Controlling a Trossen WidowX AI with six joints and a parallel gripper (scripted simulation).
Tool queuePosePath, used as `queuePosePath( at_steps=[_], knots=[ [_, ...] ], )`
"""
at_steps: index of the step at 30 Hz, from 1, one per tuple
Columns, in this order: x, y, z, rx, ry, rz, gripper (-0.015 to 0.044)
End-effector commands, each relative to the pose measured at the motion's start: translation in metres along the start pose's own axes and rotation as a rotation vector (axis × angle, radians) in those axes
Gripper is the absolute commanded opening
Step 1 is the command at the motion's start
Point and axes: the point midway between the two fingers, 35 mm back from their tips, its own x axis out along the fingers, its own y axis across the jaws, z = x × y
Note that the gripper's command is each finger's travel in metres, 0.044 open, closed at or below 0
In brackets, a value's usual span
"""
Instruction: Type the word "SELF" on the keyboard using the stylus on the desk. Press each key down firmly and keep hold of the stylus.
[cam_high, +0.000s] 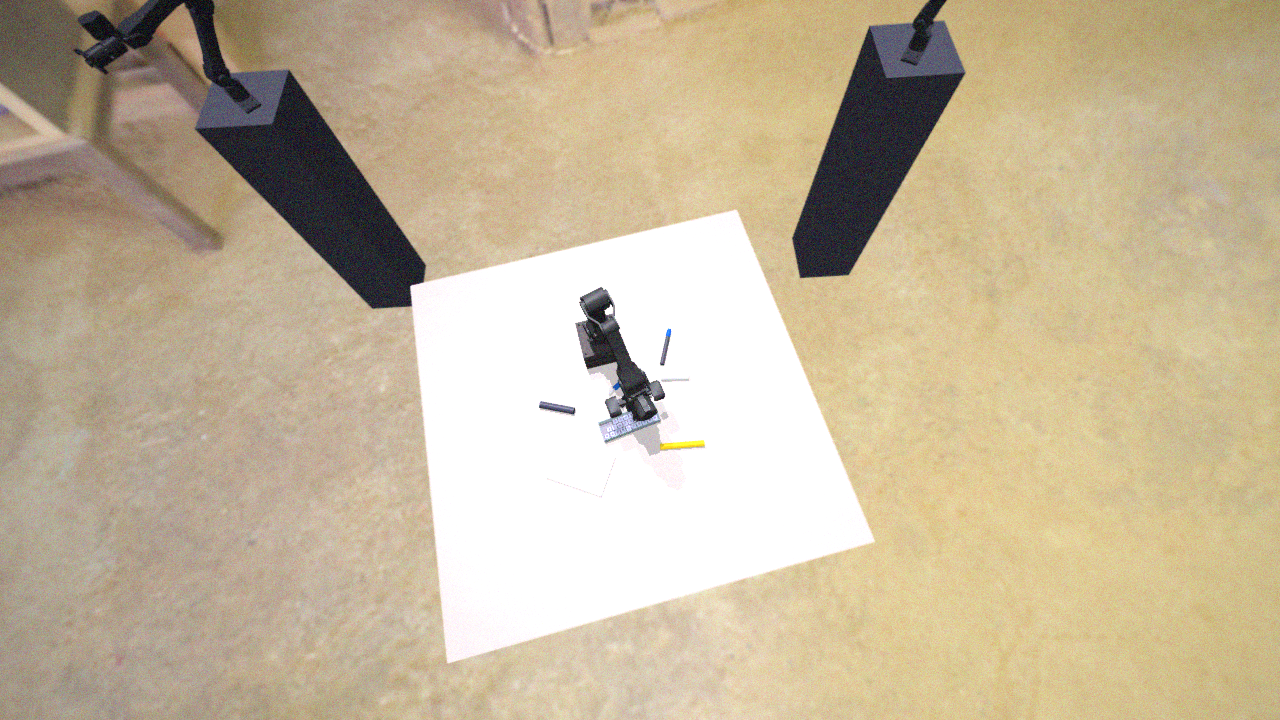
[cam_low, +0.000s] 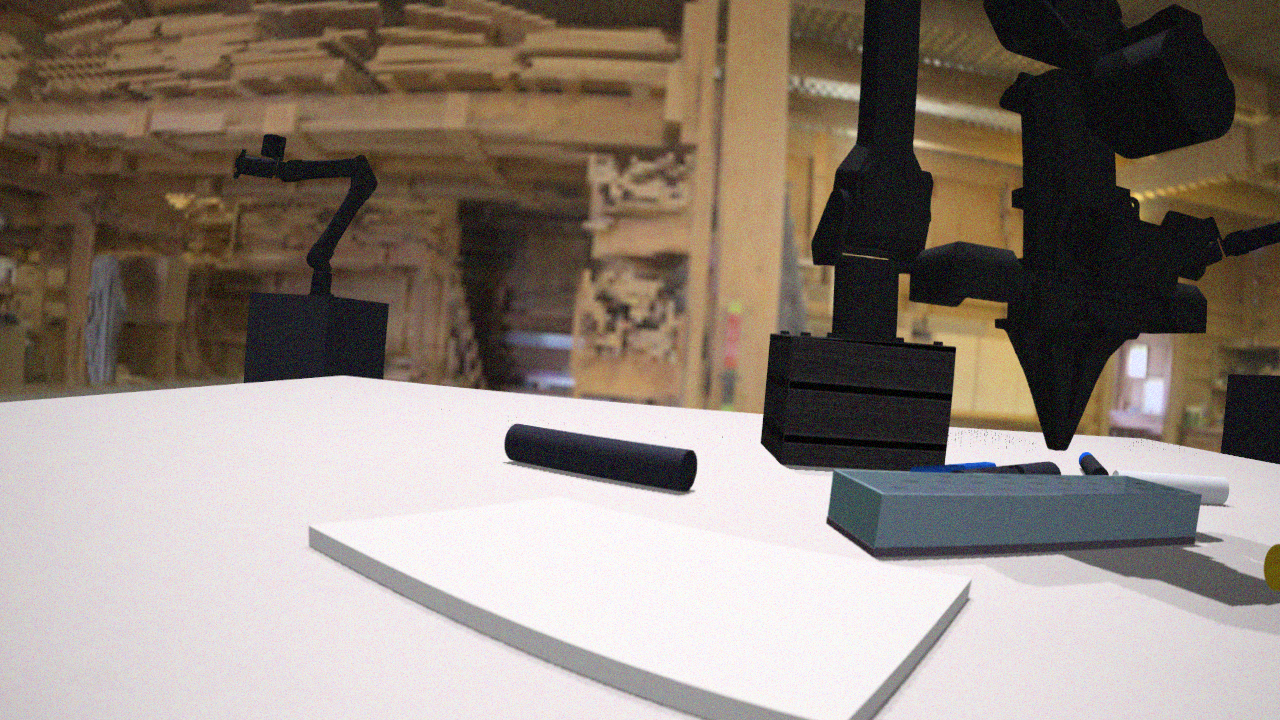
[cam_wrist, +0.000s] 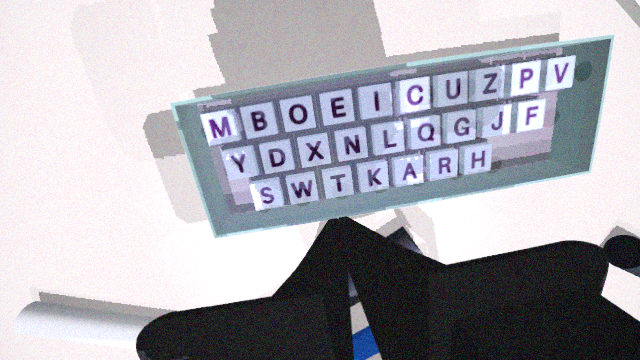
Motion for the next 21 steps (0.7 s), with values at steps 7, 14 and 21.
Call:
queuePosePath(
  at_steps=[7, 14, 21],
  knots=[
    [-0.060, 0.001, 0.000, 0.006, -0.001, -0.003, 0.0000],
    [-0.056, 0.001, 0.004, 0.000, -0.018, 0.002, 0.0000],
    [-0.050, -0.005, -0.003, -0.115, 0.025, 0.022, 0.0131]
  ],
)
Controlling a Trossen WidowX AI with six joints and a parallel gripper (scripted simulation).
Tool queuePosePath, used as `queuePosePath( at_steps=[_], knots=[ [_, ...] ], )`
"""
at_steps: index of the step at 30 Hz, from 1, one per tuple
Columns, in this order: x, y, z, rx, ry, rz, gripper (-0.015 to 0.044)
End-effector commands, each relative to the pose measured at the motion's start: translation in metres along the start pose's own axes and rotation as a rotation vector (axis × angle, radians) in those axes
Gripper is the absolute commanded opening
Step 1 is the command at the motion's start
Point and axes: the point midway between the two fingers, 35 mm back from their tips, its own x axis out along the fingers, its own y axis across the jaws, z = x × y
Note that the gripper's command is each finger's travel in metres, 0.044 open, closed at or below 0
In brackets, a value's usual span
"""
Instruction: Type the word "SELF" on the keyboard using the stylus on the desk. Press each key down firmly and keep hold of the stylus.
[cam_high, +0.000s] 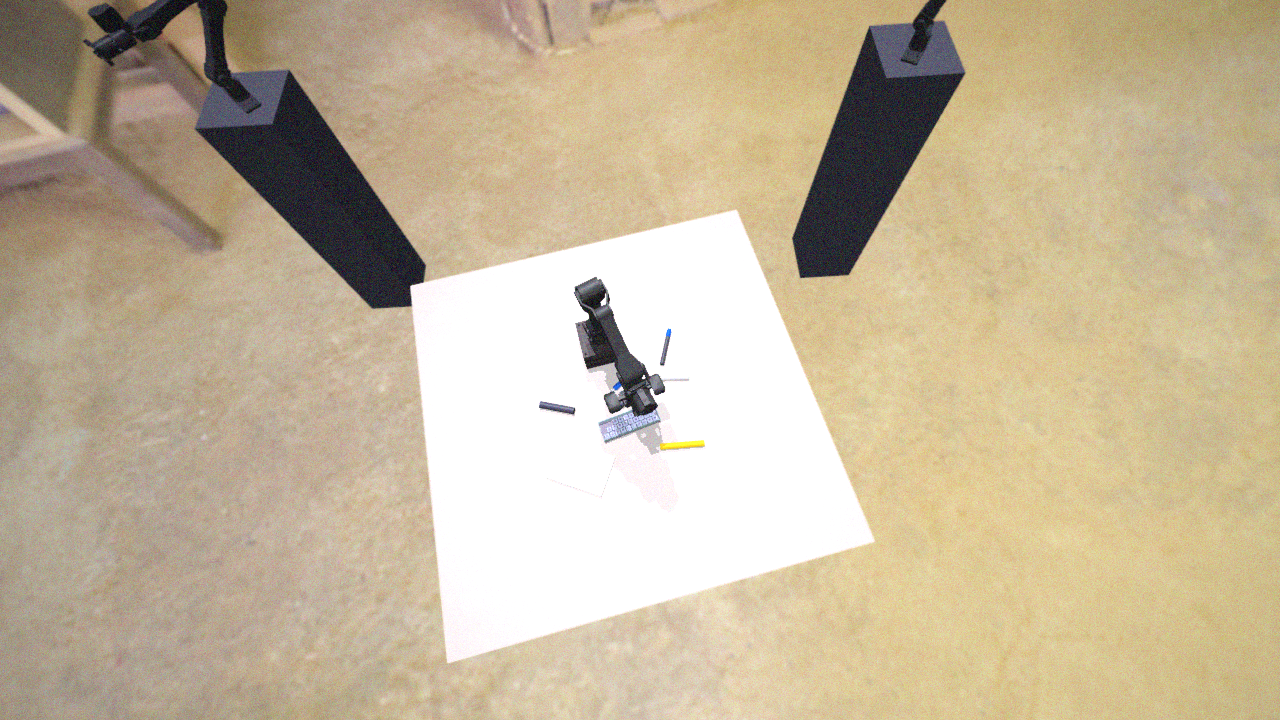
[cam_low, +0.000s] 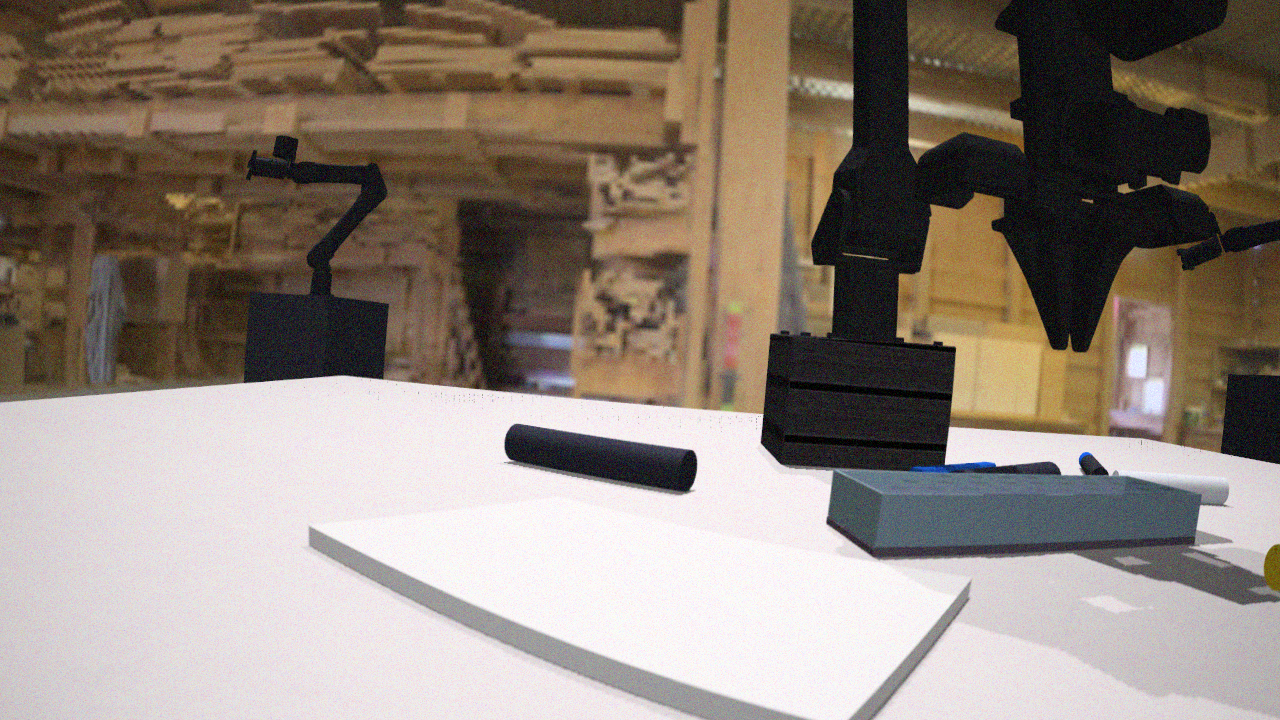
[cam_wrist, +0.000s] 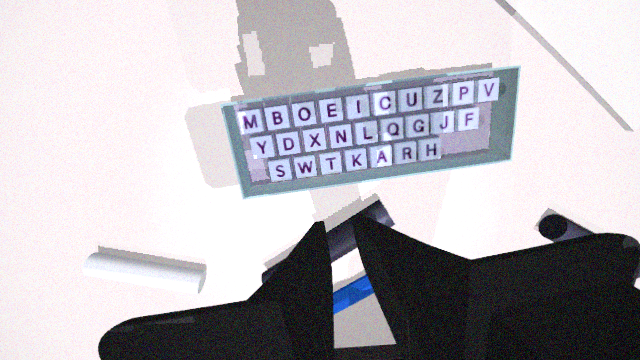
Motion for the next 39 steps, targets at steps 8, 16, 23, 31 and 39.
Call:
queuePosePath(
  at_steps=[8, 16, 23, 31, 39],
  knots=[
    [0.026, -0.029, -0.041, -0.686, 0.148, 0.230, 0.0150],
    [0.037, -0.042, -0.070, -1.130, 0.081, 0.488, 0.0150],
    [0.039, -0.045, -0.085, -1.337, -0.031, 0.620, 0.0150],
    [0.040, -0.046, -0.098, -1.569, -0.219, 0.732, 0.0150],
    [0.039, -0.046, -0.107, -1.818, -0.444, 0.773, 0.0150]
  ],
)
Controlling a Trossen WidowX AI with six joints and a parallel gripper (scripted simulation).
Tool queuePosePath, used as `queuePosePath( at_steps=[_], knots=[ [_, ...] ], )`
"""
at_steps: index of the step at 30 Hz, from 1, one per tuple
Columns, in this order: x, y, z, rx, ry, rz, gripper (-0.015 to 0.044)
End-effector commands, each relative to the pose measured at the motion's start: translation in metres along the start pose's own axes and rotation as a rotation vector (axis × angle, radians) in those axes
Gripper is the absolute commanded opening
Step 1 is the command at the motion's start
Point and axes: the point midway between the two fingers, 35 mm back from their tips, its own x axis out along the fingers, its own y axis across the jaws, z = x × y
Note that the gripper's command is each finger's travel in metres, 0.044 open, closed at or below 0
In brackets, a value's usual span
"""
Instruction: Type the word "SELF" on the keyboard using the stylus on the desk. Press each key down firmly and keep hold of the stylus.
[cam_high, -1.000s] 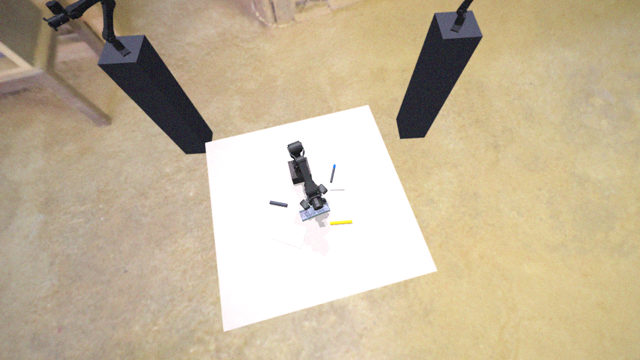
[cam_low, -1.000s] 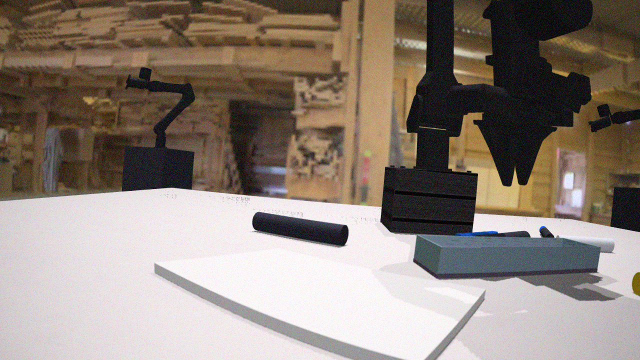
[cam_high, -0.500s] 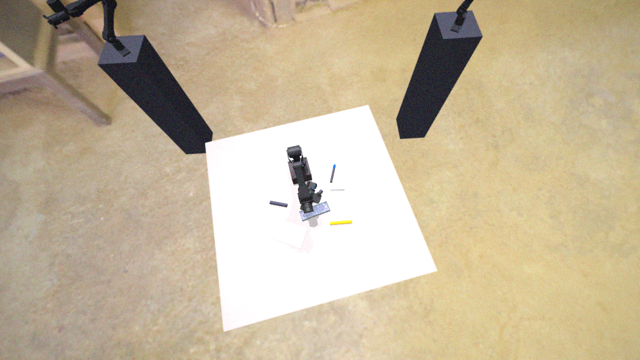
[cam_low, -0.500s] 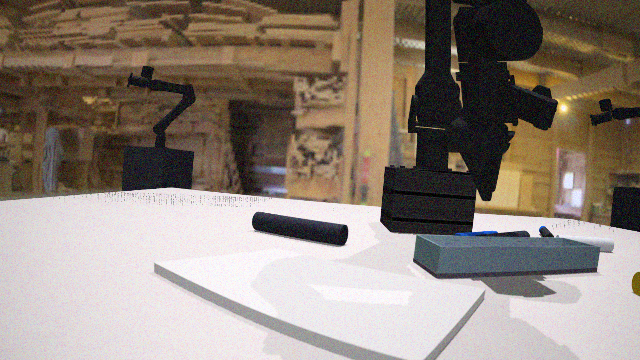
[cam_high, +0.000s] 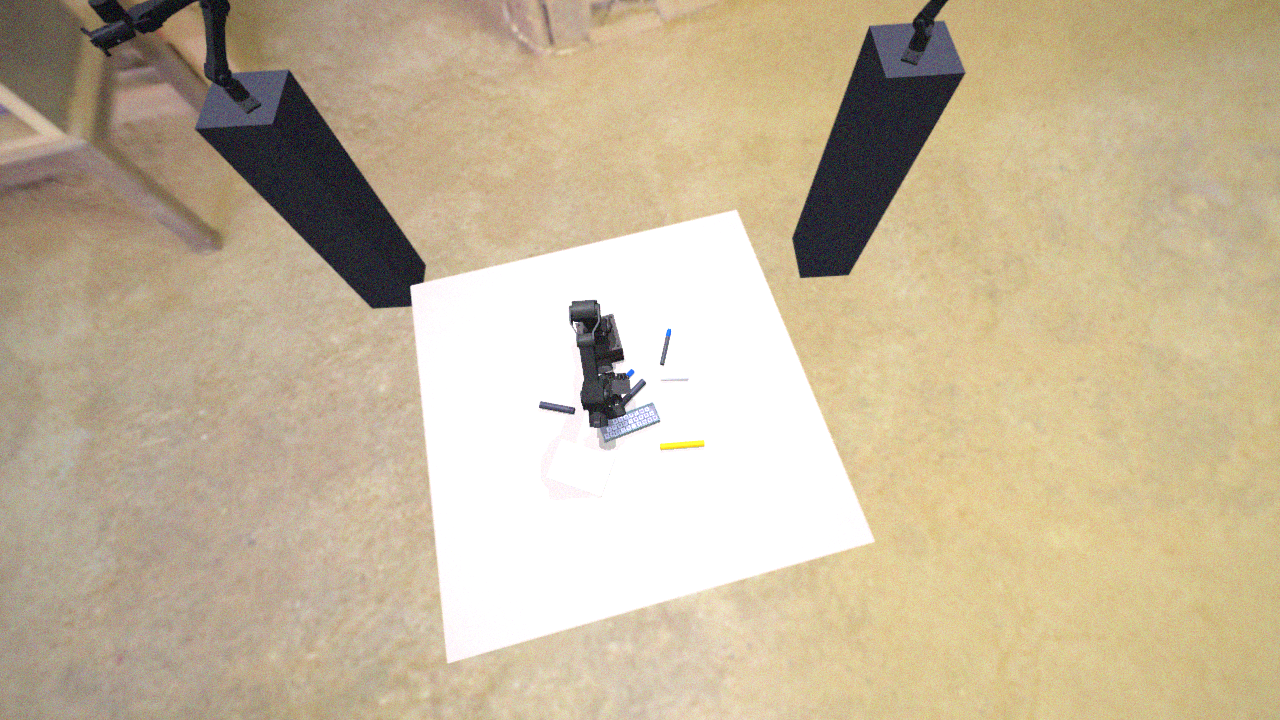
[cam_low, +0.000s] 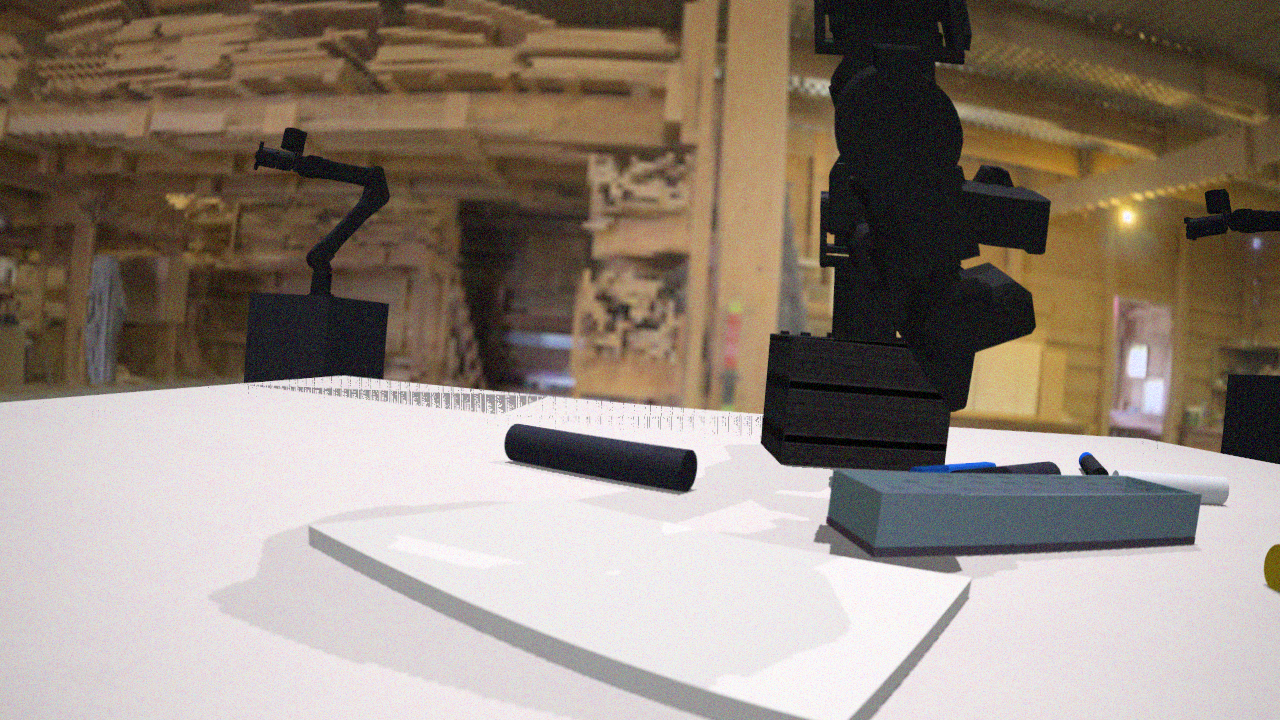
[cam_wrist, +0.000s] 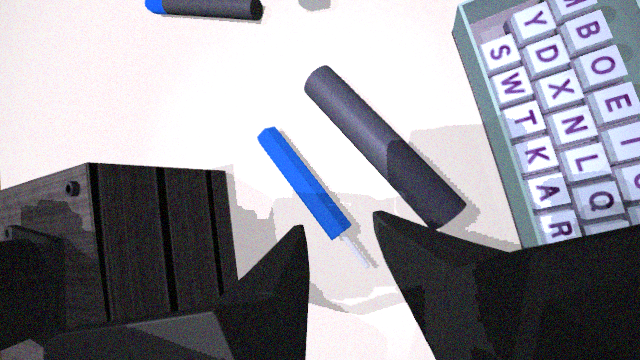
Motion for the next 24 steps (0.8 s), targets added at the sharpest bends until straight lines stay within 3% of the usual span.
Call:
queuePosePath(
  at_steps=[1, 24],
  knots=[
    [0.0106, 0.0264, -0.0066, -0.611, -0.267, -0.016, 0.0150],
    [0.0118, 0.0262, -0.0072, -0.627, -0.271, -0.019, 0.0150]
  ],
)
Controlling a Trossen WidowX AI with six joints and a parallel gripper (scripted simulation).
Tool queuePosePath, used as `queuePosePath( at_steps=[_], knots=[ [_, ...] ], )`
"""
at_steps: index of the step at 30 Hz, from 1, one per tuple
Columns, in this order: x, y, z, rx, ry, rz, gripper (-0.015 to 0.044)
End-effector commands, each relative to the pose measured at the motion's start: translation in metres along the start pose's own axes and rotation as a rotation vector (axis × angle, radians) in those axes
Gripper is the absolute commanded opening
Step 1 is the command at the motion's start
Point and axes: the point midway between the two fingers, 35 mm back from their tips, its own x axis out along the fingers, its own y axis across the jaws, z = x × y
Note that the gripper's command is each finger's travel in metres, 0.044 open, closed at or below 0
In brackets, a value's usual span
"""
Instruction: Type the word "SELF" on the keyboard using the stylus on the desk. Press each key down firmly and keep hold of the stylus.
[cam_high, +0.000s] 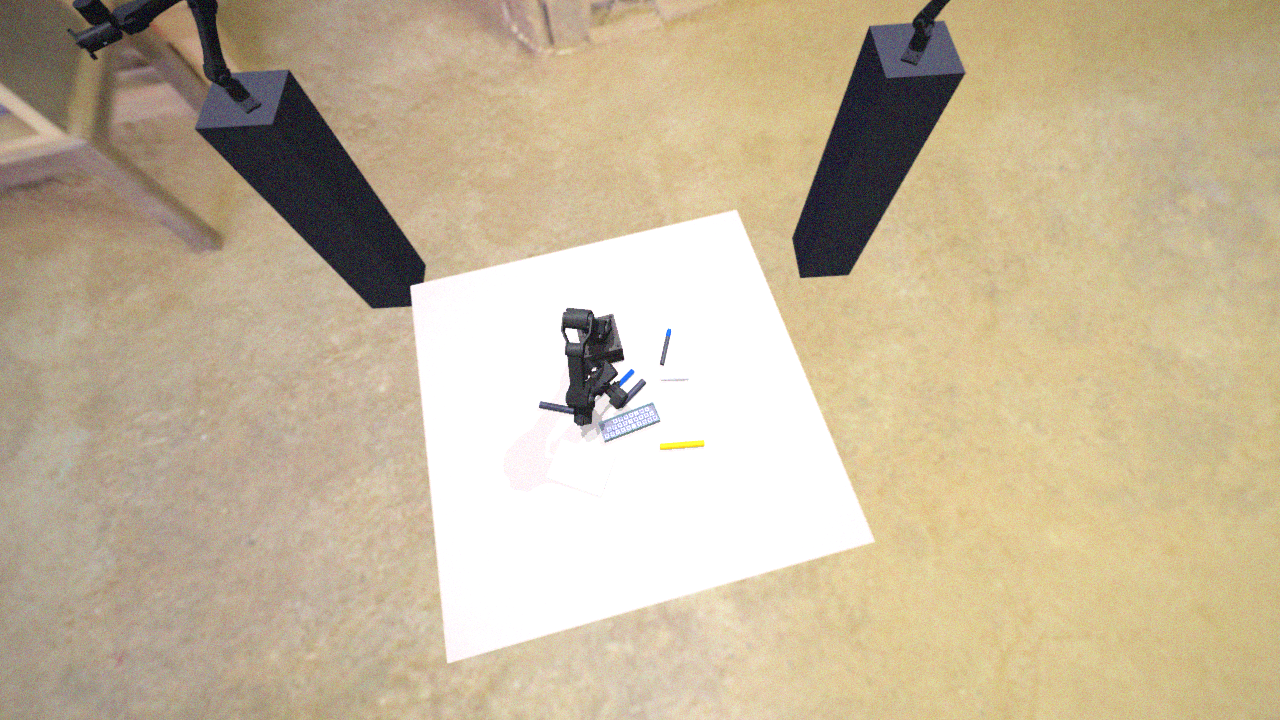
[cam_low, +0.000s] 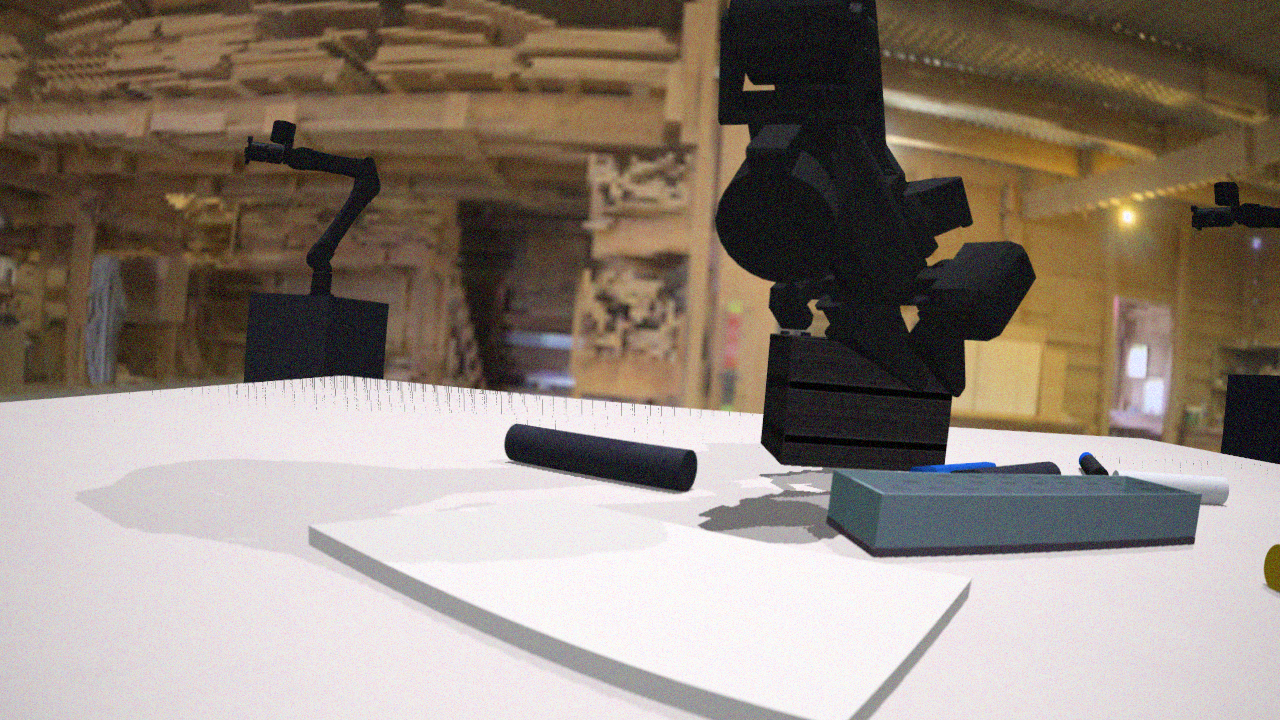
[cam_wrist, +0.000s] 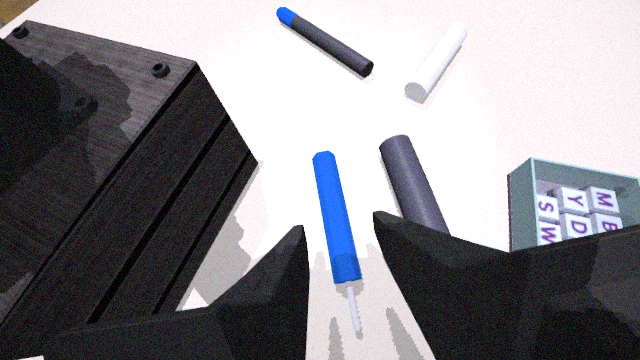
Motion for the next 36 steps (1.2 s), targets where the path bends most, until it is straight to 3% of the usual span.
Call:
queuePosePath(
  at_steps=[1, 36],
  knots=[
    [0.002, 0.000, -0.001, -0.012, -0.006, -0.004, 0.0150],
    [0.021, -0.001, -0.020, -0.012, -0.006, -0.004, 0.0150]
  ],
)
